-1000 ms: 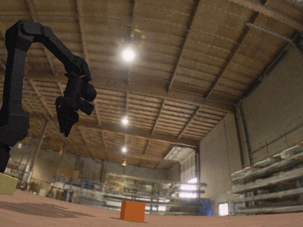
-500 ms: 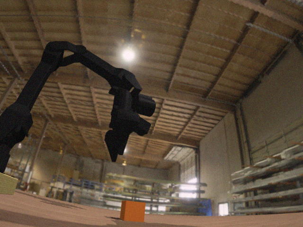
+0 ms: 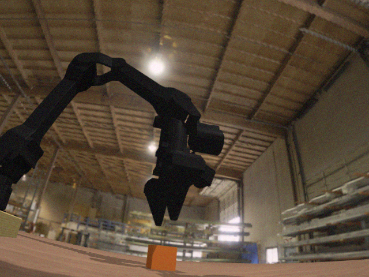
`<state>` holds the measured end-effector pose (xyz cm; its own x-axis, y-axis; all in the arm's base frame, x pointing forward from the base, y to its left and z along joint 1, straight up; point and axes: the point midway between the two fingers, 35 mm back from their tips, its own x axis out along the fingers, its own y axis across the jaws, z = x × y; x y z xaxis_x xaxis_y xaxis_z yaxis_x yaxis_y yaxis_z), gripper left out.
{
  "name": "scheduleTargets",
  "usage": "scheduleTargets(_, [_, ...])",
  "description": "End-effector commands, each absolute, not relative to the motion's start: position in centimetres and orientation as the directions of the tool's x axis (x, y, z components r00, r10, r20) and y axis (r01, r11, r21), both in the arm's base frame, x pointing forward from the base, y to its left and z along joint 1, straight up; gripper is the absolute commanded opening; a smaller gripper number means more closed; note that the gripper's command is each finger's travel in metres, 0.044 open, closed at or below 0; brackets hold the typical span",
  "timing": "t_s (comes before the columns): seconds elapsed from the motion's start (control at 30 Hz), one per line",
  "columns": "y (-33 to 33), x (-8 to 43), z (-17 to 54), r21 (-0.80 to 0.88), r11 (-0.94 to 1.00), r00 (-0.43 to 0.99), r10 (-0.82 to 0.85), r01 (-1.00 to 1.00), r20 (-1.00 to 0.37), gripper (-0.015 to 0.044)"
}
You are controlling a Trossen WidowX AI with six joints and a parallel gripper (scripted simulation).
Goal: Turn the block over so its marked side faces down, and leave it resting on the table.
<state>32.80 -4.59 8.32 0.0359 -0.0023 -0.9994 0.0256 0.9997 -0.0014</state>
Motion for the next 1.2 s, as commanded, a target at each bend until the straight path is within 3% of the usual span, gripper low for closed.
scheduleTargets(0.0, [-4.6, 32.7, 7.3, -0.002, 1.000, 0.024, -0.002, 0.022, -1.000, 0.0440])
scheduleTargets(0.97, [-4.5, 32.9, 2.5, -0.001, 1.000, 0.024, -0.002, 0.022, -1.000, 0.0440])
scheduleTargets(1.17, [-4.5, 32.9, 2.5, -0.001, 1.000, 0.024, -0.002, 0.022, -1.000, 0.0282])
